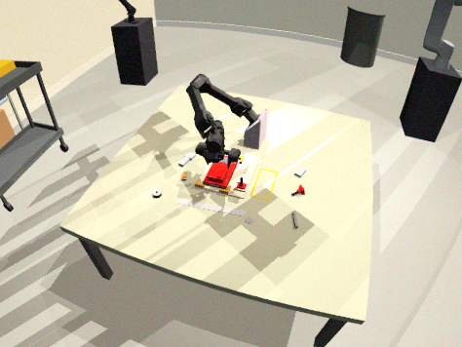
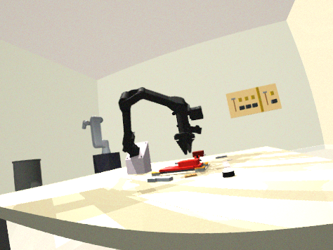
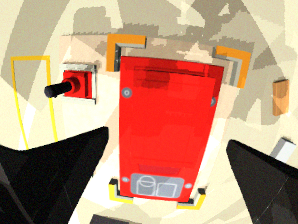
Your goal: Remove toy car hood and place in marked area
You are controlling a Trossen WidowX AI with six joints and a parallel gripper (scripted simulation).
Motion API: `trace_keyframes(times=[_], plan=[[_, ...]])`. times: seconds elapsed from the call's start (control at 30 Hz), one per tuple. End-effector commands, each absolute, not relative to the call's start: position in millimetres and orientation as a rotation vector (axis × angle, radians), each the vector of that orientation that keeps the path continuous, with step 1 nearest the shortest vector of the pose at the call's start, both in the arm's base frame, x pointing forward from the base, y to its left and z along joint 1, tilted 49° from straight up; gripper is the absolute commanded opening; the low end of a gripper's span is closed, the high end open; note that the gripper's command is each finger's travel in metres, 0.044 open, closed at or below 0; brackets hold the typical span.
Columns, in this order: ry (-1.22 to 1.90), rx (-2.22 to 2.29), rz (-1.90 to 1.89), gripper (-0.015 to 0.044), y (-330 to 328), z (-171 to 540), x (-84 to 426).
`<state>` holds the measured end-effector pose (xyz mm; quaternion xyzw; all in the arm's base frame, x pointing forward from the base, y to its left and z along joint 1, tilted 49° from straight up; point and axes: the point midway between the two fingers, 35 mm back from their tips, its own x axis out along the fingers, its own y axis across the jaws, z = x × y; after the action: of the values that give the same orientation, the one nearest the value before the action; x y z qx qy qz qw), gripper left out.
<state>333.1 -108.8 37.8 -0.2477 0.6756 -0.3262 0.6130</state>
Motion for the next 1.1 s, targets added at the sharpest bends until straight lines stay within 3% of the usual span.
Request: trace_keyframes(times=[0.0, 1.07], plan=[[1.566, -0.579, -0.751, 0.0440, -112, 35, 331], [1.566, -0.581, -0.753, 0.0440, -131, 20, 326]])
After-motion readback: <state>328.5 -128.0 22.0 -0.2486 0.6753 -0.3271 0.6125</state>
